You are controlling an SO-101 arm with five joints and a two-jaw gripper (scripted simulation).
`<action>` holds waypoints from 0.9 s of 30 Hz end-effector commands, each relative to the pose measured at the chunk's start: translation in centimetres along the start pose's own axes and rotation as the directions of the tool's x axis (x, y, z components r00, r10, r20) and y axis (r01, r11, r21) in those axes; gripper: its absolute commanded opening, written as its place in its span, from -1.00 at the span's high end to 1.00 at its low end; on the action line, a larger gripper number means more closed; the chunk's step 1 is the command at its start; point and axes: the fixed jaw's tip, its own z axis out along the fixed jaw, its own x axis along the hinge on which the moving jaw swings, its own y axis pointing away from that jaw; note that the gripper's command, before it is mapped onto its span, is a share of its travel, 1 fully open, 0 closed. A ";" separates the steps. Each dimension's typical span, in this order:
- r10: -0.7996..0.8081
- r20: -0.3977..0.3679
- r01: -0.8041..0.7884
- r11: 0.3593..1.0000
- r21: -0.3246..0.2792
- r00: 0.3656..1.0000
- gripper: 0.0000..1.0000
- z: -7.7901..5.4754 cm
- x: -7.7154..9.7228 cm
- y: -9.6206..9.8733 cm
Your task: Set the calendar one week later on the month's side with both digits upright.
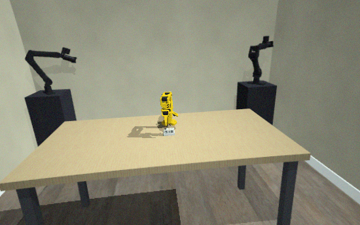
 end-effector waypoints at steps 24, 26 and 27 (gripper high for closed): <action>0.221 0.011 -0.221 0.969 0.110 0.975 0.29 -1.5 -0.3 -0.3; 0.270 0.019 -0.271 0.955 0.122 0.963 0.29 -1.7 -0.5 -0.2; 0.297 0.024 -0.297 0.946 0.128 0.955 0.29 -1.8 -0.5 -0.2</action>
